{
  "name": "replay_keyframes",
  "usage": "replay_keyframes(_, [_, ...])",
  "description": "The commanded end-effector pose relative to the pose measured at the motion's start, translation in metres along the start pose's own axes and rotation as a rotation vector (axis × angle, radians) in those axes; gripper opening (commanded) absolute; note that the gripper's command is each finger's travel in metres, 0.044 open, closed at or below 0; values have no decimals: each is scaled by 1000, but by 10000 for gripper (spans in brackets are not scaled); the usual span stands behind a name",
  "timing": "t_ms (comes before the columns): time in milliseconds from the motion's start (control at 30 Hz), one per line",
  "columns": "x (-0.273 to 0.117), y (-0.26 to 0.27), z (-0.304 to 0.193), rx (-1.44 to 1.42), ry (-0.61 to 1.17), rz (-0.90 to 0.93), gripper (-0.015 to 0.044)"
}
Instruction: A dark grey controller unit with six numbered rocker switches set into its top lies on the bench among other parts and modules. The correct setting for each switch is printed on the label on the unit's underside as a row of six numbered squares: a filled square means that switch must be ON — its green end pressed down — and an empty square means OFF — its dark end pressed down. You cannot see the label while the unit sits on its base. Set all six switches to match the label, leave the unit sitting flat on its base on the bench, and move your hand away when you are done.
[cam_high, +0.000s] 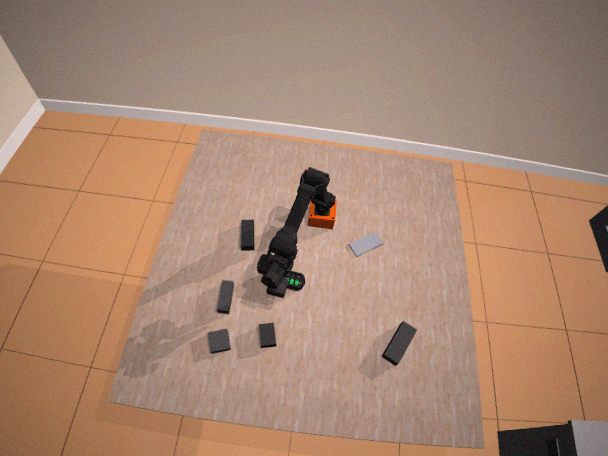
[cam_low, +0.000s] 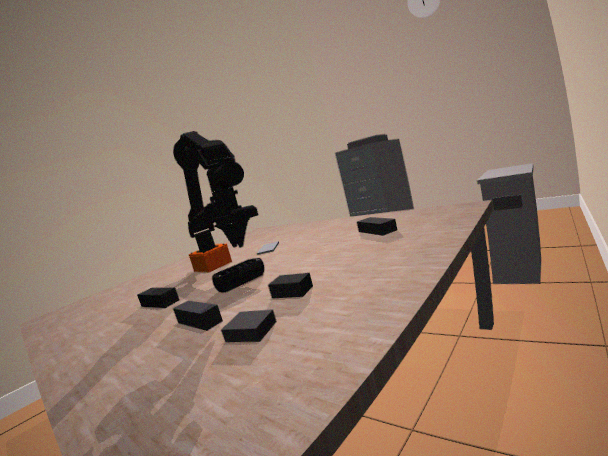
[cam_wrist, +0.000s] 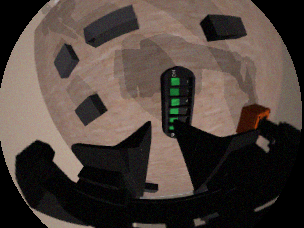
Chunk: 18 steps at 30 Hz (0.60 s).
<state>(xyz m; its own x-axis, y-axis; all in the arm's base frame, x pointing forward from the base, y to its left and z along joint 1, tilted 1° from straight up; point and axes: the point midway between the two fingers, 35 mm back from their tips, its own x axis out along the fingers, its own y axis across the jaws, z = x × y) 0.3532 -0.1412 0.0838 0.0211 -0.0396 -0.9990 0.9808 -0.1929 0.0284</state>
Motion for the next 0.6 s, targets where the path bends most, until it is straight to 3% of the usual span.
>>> replay_keyframes(0, [0,0,0,0,0,0,236])
replay_keyframes(267, [0,0,0,0,0,0,440])
replay_keyframes(333, [0,0,0,0,0,0,440])
replay_keyframes(567, [22,12,25,4,-5,-143,256])
